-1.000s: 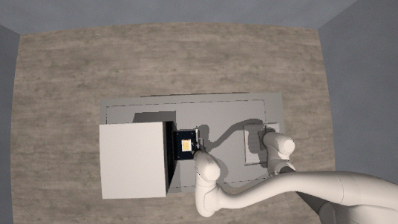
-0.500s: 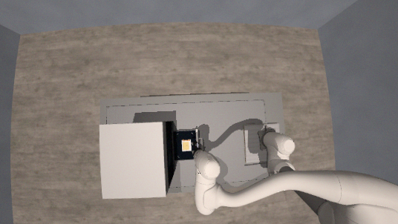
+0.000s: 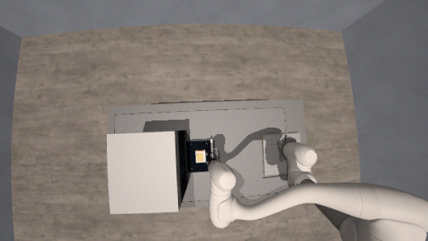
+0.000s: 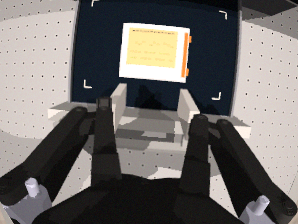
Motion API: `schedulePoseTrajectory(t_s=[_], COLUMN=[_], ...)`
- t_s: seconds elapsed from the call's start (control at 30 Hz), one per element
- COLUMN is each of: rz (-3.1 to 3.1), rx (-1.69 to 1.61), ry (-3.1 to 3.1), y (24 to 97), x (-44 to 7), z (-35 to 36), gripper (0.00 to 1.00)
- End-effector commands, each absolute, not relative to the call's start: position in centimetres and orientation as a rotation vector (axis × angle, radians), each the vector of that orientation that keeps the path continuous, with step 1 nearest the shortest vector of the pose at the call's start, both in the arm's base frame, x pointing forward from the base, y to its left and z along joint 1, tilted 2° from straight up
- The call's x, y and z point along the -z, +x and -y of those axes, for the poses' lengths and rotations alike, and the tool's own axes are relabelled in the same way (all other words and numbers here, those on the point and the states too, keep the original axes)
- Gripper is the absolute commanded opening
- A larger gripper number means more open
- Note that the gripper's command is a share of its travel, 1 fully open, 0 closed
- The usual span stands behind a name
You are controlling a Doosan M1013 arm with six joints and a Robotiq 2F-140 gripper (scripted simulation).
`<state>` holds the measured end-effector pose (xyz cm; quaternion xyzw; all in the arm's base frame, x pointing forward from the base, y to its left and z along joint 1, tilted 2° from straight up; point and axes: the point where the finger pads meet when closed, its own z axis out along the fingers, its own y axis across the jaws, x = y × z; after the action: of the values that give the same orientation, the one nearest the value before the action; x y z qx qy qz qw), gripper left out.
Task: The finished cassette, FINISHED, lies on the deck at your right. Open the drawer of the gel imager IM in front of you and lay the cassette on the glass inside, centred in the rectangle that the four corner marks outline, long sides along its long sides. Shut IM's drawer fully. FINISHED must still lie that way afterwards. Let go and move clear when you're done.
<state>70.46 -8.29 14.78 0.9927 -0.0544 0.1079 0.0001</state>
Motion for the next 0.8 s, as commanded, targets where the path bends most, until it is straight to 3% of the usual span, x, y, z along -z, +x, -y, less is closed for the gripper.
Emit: schedulePoseTrajectory(t_s=[0.0, 0.77], rz=[0.171, 0.171], rx=[-0.339, -0.339], ry=[3.118, 3.118], y=[70.5, 70.6], x=[-14.5, -12.5], z=[8.3, 8.3], gripper=[0.46, 0.46])
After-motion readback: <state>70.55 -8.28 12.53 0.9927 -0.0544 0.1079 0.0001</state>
